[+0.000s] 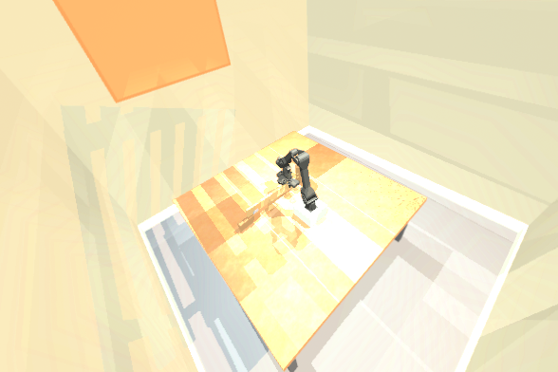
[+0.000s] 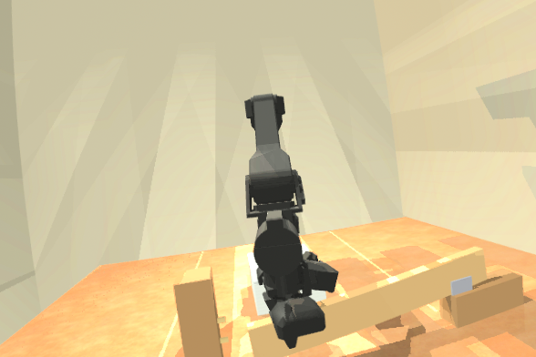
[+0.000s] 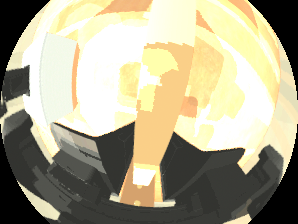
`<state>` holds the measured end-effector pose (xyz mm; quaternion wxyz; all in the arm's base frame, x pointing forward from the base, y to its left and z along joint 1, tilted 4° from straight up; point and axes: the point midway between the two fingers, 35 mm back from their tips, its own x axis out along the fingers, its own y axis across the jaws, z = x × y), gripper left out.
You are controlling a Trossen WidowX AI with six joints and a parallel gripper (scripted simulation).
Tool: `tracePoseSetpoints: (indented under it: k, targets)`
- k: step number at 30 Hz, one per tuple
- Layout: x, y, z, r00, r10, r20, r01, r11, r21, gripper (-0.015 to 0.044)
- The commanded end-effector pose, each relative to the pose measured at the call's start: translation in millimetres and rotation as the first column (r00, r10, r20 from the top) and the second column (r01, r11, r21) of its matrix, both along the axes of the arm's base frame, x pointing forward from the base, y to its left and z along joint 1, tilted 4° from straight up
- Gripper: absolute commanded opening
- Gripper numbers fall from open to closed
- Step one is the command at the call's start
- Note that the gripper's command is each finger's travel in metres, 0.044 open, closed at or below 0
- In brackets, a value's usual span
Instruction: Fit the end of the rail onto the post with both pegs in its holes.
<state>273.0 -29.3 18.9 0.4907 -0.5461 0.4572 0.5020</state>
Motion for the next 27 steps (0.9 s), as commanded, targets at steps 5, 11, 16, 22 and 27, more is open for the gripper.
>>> tracePoseSetpoints:
  k: [5, 11, 16, 22, 27]
  targets:
    - [2, 1, 9, 1.000, -0.001, 0.015, 0.001, 1.000, 0.004, 0.0000]
    - [1, 1, 12, 1.000, -0.001, 0.015, 0.001, 1.000, 0.004, 0.0000]
    - [1, 1, 14, 1.000, -0.001, 0.015, 0.001, 1.000, 0.004, 0.0000]
    - [1, 1, 17, 1.000, -0.001, 0.015, 0.001, 1.000, 0.004, 0.0000]
    - [1, 1, 20, 1.000, -0.001, 0.015, 0.001, 1.000, 0.004, 0.0000]
